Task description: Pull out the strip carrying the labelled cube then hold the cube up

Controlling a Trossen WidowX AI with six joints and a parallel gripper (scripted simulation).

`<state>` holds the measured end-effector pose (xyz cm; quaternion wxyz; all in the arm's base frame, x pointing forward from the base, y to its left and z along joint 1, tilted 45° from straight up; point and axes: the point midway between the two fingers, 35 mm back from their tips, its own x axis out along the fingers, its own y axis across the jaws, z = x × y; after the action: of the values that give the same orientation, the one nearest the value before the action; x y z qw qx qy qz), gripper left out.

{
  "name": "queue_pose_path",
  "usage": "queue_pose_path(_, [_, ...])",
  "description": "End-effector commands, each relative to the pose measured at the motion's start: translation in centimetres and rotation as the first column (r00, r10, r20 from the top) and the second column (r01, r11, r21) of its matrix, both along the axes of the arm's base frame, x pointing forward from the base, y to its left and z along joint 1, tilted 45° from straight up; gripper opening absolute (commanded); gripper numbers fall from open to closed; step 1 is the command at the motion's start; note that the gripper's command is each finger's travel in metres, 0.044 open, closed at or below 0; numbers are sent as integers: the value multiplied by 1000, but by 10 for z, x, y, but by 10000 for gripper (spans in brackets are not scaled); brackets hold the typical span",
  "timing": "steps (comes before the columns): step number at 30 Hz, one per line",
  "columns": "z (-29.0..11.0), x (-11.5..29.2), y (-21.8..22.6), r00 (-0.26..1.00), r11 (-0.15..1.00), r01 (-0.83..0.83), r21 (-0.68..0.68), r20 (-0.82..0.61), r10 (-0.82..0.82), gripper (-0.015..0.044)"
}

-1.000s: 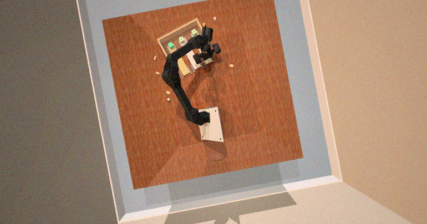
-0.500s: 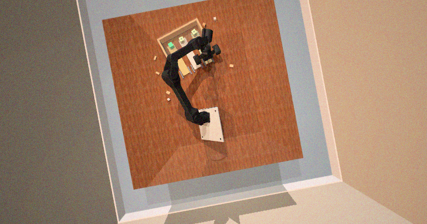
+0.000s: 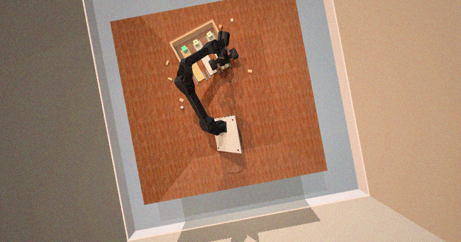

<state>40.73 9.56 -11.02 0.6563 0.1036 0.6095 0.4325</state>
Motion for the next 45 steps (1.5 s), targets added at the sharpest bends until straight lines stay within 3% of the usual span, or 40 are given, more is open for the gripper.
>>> queue_pose_path(1, [-1,-2,1,1000,1000,4,5,-8,-4,0])
queue_pose_path(45, [-4,-1,4,1000,1000,4,5,-8,-4,0])
